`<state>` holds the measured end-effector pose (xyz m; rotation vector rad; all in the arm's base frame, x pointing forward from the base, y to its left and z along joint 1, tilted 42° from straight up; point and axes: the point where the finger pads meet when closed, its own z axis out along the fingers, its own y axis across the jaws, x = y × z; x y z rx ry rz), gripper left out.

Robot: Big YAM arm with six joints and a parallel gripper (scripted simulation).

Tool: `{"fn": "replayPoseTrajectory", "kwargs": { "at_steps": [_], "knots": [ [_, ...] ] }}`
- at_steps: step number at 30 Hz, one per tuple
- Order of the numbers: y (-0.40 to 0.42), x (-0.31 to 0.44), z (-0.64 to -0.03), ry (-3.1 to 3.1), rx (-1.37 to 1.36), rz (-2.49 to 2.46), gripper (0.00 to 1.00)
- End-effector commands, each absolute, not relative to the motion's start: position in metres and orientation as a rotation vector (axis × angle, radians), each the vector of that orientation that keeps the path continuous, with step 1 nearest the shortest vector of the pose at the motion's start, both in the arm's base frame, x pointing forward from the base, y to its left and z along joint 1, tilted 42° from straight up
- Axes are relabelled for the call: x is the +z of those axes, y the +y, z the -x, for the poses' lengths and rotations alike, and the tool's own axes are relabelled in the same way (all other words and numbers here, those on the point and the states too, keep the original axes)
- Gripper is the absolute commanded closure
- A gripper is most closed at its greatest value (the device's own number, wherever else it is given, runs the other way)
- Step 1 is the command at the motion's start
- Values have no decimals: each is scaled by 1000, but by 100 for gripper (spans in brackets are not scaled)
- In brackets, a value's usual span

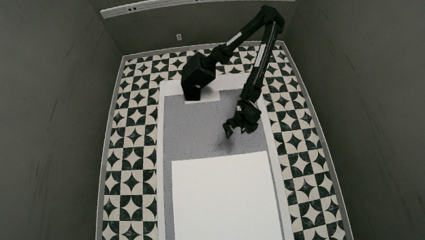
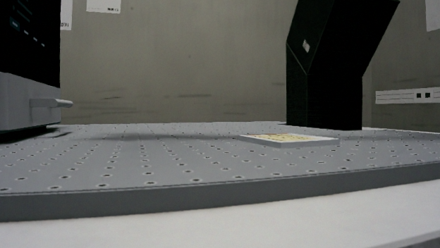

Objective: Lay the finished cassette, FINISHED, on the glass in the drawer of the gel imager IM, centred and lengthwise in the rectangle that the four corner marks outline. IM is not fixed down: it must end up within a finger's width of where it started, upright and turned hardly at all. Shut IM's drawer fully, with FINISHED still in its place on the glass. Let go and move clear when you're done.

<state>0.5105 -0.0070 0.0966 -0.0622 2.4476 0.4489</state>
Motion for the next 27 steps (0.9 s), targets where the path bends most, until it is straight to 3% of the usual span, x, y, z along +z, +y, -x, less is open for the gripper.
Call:
{"fn": "replayPoseTrajectory", "kwargs": {
  "at_steps": [1, 27],
  "knots": [
    [-7, 75, -504, 2451, 445, 81, 0],
    [7, -11, -441, 2677, 730, -5, 0]
  ]
}}
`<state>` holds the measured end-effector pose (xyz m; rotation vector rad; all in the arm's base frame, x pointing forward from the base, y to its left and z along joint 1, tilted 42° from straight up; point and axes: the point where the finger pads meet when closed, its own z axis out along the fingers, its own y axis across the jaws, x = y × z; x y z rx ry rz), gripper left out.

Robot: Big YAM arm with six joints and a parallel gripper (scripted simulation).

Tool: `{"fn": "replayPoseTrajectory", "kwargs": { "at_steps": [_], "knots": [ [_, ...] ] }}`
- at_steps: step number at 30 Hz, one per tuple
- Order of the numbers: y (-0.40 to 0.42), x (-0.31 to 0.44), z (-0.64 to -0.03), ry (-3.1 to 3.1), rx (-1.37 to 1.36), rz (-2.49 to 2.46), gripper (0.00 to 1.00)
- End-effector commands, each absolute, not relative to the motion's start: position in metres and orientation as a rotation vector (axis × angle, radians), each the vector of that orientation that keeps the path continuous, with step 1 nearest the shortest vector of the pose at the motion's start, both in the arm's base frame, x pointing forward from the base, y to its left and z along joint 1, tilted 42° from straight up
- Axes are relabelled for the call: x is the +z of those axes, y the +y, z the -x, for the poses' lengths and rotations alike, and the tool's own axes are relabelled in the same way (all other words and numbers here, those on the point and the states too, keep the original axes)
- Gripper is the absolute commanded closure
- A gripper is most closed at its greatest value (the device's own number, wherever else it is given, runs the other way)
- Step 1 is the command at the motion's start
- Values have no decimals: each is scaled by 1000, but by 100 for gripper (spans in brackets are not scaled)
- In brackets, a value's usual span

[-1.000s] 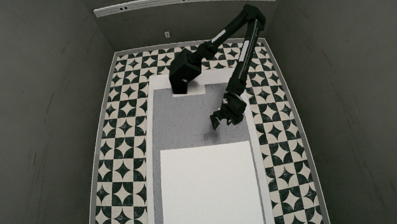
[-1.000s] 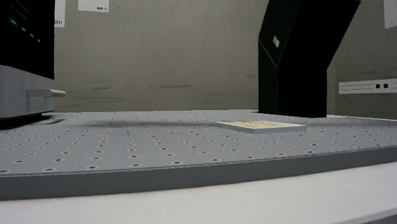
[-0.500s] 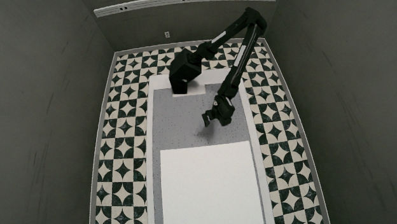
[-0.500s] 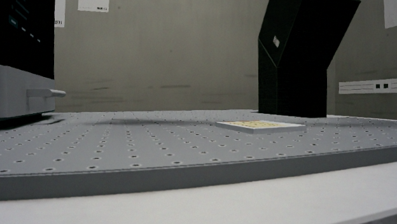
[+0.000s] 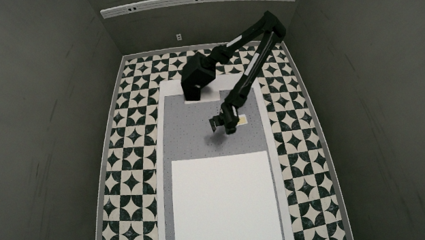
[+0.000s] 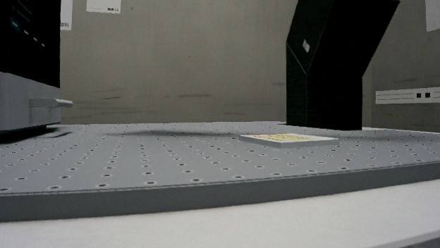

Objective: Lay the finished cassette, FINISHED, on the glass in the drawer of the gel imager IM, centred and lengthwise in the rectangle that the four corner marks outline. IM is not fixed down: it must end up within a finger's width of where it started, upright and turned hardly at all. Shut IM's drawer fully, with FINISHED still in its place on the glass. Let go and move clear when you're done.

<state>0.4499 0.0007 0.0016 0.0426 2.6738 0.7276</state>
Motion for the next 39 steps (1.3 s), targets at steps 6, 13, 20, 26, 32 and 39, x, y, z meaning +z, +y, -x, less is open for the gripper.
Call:
{"fn": "replayPoseTrajectory", "kwargs": {
  "at_steps": [6, 13, 20, 26, 32, 39],
  "knots": [
    [-4, -21, -435, 2714, 816, -87, 0],
    [7, -46, -403, 2759, 886, -111, 0],
    [13, -65, -370, 2836, 1076, -241, 0],
    [26, -80, -352, 2832, 1064, -189, 0],
    [22, -67, -371, 2793, 1035, -158, 0],
    [23, -72, -368, 2803, 1042, -165, 0]
  ]
}}
